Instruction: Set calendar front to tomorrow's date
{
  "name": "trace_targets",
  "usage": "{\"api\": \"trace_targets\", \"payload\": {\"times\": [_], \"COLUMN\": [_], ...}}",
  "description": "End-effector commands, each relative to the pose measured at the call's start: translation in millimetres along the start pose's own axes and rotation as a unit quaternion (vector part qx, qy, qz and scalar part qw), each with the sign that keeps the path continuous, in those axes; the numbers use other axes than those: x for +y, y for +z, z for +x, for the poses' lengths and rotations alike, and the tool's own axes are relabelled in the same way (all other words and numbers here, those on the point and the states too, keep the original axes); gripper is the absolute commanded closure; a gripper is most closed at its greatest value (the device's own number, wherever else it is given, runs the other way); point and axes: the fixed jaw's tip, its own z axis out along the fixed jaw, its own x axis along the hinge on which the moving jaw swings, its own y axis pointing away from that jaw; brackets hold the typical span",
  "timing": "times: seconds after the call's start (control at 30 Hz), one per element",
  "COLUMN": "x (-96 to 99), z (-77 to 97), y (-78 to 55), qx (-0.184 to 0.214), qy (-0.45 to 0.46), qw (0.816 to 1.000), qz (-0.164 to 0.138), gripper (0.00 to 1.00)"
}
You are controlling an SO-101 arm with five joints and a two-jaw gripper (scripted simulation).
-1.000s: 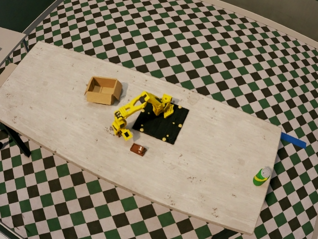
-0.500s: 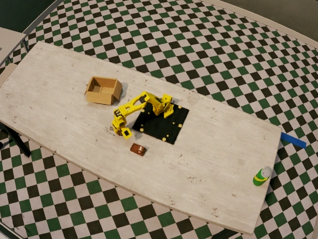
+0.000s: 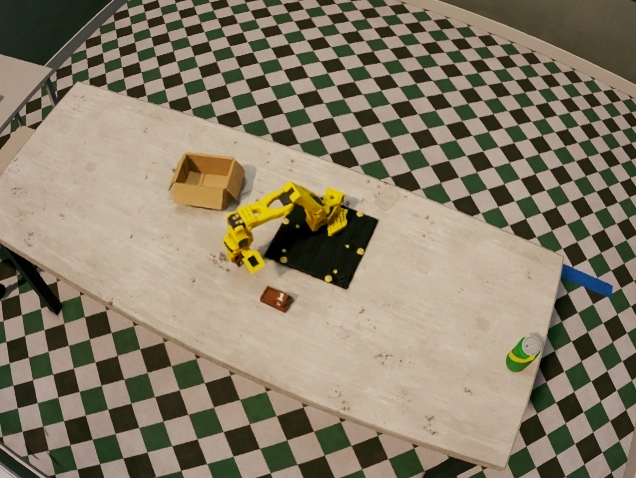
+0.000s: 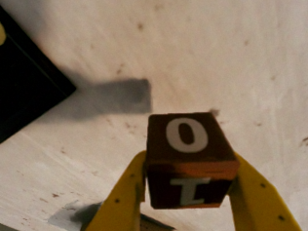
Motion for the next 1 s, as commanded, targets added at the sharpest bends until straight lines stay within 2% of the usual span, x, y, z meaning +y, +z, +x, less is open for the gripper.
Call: {"api": "trace_targets", "payload": {"times": [0.0,0.23,0.33,0.5,0.57,0.77,0.97], "x": [-2.5,-3.5,-4.2,-2.7,-2.7,4.5,9.6], "z": [0.9,-8.8,-22.6,-55.0,-55.0,-91.8,-108.1], "y": [-8.2,-8.3,-8.5,-8.8,-8.8,-8.9,-8.9], "qx": [0.001,0.002,0.003,0.004,0.004,0.007,0.008], "qy": [0.001,-0.018,-0.045,-0.109,-0.109,-0.183,-0.216], "qw": [1.000,1.000,0.999,0.994,0.994,0.983,0.976], "qz": [0.016,0.016,0.016,0.015,0.015,0.014,0.013], "gripper": [1.00,1.00,1.00,1.00,1.00,1.00,1.00]}}
